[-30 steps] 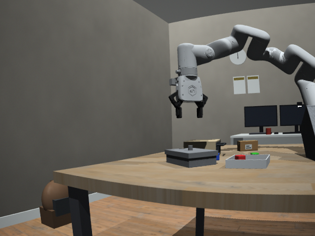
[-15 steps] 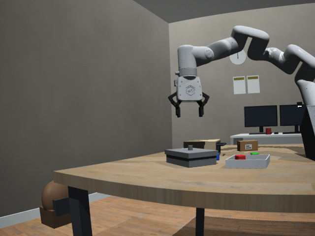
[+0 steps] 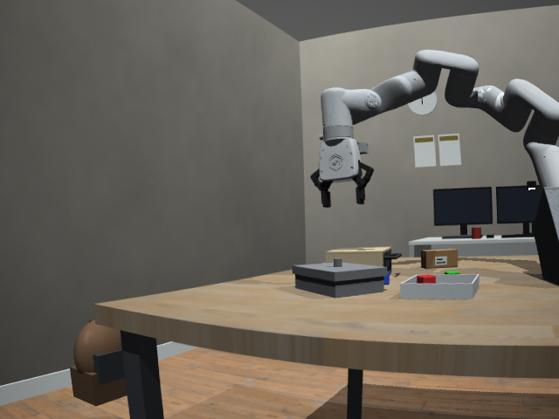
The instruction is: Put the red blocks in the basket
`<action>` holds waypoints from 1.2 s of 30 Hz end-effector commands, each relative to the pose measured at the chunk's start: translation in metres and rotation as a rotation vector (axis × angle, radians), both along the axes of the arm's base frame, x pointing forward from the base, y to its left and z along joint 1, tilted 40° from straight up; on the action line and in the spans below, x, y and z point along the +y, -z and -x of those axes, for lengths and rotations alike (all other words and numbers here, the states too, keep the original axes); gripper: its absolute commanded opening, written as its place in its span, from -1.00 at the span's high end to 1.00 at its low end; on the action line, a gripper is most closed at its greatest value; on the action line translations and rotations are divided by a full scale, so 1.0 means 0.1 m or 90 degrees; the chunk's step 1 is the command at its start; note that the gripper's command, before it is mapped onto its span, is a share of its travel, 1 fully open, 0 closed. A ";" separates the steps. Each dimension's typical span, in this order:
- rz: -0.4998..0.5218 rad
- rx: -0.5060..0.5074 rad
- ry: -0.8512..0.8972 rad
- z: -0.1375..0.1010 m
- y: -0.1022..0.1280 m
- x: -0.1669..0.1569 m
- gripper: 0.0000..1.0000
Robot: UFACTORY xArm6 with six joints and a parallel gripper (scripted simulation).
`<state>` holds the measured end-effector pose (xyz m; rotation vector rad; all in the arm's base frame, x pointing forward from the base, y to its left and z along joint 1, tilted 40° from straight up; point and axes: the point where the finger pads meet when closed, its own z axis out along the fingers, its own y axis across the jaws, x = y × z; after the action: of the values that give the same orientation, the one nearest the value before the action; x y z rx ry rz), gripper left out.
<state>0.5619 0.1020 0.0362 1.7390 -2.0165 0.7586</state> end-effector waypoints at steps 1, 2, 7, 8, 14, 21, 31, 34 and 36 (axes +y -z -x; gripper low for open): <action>-0.020 -0.120 0.131 0.01 -0.32 -0.31 -1.00; -0.024 -0.142 0.161 0.03 -0.39 -0.39 -1.00; -0.041 -0.252 0.309 0.08 -0.59 -0.63 -1.00; -0.043 -0.266 0.332 0.10 -0.66 -0.72 -1.00; -0.057 -0.378 0.499 0.30 -1.05 -1.22 -1.00; -0.073 -0.530 0.720 0.65 -1.43 -1.77 -1.00; -0.091 -0.723 0.999 1.12 -1.73 -2.28 -1.00; -0.097 -0.789 1.093 1.30 -1.81 -2.42 -1.00; -0.100 -0.832 1.156 1.41 -1.85 -2.51 -1.00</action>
<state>0.4409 -0.1330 0.2096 -0.9690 -3.0484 0.9238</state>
